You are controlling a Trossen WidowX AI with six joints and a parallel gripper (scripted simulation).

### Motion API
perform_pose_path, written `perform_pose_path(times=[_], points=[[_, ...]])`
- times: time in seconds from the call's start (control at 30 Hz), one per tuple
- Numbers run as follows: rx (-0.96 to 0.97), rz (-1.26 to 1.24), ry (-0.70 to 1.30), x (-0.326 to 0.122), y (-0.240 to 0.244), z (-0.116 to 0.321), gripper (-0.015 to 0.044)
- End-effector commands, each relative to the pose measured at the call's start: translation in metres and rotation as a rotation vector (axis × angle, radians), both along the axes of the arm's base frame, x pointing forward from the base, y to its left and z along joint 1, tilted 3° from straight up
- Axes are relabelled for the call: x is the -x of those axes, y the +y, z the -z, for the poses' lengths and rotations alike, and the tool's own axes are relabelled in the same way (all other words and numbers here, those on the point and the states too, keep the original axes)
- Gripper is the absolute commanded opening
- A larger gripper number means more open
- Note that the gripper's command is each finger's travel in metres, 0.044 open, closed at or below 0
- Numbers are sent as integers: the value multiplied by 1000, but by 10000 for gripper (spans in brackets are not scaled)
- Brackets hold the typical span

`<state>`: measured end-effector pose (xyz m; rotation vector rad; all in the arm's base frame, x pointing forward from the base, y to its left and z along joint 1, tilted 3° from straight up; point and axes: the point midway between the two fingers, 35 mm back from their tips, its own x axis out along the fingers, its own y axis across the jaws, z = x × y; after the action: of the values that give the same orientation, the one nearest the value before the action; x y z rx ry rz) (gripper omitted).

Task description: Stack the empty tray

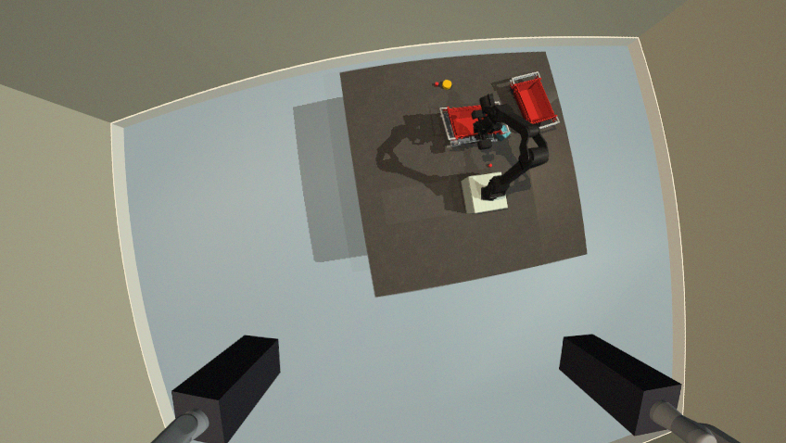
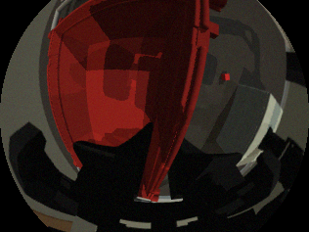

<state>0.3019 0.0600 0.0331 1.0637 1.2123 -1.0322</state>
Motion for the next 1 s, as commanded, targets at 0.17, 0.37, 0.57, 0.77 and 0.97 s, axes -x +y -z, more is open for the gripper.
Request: perform_pose_path(times=[0.17,0.37,0.57,0.77,0.97], points=[[4,-1,16,4,-1,9,0],[4,-1,17,5,-2,14,0],[4,-1,17,5,-2,17,0],[4,-1,17,5,-2,17,0],[4,-1,17,5,-2,17,0]])
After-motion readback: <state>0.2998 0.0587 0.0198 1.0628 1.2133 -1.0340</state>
